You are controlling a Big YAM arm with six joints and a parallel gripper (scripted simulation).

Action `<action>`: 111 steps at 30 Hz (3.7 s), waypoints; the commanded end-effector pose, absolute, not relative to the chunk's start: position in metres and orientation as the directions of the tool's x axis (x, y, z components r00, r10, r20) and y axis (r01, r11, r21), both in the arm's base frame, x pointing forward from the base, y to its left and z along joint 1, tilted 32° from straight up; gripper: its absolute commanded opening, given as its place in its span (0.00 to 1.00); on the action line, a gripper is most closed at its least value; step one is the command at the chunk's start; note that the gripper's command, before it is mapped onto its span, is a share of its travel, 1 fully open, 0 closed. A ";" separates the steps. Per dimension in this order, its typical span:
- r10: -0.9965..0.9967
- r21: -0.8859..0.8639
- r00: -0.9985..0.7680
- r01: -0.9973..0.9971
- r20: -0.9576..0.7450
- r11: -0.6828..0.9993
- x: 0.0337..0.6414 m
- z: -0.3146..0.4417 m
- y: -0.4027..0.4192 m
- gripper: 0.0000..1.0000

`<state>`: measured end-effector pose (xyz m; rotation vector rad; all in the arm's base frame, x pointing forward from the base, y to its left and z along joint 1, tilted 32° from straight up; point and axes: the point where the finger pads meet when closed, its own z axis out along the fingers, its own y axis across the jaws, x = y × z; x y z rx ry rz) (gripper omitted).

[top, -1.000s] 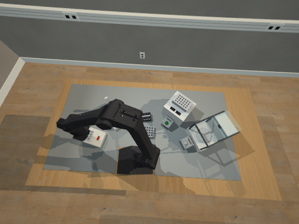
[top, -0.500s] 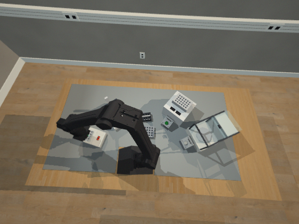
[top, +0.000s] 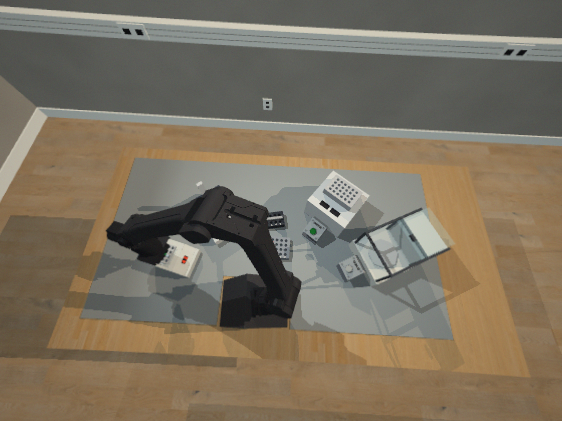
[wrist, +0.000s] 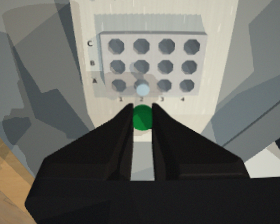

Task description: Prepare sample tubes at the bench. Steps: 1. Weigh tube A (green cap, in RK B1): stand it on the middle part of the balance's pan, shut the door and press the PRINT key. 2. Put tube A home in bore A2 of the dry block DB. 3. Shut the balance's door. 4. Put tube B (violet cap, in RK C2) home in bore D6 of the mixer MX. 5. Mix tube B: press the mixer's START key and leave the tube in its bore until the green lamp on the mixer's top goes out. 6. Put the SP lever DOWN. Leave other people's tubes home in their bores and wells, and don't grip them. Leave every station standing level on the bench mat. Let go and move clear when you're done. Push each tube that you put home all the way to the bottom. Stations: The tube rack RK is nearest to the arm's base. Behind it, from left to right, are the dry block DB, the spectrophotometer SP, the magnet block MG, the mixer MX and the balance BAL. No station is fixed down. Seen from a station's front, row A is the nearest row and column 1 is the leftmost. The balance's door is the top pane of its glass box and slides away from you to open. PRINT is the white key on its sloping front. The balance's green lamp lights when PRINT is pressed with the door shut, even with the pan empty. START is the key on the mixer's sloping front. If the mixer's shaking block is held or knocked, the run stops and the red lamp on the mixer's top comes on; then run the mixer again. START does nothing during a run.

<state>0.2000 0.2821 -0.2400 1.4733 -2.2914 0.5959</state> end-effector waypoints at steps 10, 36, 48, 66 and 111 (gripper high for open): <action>-0.766 -0.156 -0.396 -0.916 0.507 0.371 0.198 -0.249 0.275 0.09; -0.767 -0.159 -0.395 -0.917 0.505 0.367 0.193 -0.249 0.277 0.09; -0.769 -0.159 -0.396 -0.916 0.502 0.367 0.192 -0.248 0.278 0.09; -0.771 -0.158 -0.393 -0.917 0.501 0.365 0.190 -0.247 0.278 0.09; -0.772 -0.158 -0.392 -0.918 0.500 0.364 0.187 -0.246 0.278 0.09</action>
